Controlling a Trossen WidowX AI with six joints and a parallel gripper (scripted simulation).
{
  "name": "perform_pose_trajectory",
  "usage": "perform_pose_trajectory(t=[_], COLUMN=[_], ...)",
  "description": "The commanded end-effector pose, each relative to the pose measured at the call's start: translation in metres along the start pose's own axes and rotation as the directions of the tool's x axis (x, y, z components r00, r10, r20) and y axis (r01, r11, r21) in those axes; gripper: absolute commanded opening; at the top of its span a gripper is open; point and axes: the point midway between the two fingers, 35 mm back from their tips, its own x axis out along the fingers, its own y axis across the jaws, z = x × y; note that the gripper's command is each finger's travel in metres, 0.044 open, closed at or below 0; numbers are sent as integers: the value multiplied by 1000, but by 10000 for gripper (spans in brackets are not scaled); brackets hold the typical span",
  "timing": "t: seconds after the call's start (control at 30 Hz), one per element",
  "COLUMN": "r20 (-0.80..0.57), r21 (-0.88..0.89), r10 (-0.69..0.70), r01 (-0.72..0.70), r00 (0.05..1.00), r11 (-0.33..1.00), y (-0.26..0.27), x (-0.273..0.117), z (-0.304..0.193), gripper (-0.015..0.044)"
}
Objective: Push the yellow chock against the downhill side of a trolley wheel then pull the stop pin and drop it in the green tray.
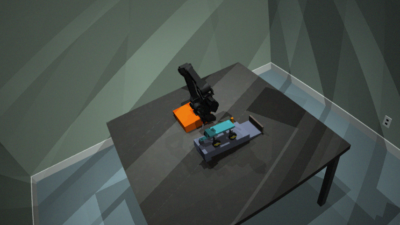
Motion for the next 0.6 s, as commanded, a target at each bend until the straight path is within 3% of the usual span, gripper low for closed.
perform_pose_trajectory(t=[0.0, 0.57], r20=[-4, 2], r21=[0, 0], r10=[6, 6], r01=[-6, -6], r00=[1000, 1000], r11=[1000, 1000], y=[1, 1], x=[-1, -12], z=[13, 75], gripper=[0, 0])
